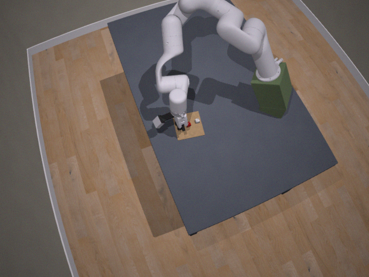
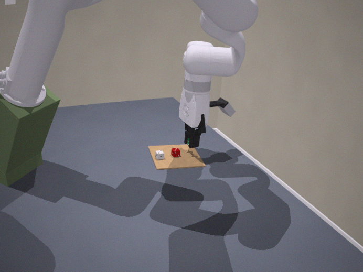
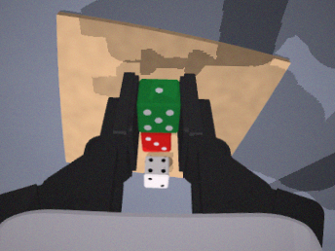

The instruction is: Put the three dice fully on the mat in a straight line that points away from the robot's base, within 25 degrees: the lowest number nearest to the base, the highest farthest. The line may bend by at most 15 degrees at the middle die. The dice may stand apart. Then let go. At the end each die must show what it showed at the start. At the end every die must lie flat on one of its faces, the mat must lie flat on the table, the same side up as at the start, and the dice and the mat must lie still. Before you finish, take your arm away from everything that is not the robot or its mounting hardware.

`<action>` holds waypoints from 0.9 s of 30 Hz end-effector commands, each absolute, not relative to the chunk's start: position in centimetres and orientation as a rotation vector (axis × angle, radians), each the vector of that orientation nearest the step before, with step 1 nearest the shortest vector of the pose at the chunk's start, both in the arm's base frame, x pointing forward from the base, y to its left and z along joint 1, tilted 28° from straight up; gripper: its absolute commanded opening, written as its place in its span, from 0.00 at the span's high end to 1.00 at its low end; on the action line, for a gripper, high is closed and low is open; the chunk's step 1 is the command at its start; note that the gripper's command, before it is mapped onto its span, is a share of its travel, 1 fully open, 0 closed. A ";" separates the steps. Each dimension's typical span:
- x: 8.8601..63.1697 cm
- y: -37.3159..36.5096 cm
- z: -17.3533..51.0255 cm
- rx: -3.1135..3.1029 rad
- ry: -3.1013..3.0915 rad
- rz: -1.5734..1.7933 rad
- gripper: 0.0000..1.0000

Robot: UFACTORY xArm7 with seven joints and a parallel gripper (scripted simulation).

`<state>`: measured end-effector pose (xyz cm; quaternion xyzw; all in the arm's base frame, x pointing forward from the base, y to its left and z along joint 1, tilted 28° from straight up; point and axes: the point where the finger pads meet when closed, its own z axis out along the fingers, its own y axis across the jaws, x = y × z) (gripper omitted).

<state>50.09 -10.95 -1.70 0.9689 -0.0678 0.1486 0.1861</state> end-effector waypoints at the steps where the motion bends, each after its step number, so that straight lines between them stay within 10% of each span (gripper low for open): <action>1: 50.7 -11.5 -3.0 2.727 -0.190 0.425 0.85; 27: 50.9 -11.7 -3.5 2.727 -0.190 0.425 0.85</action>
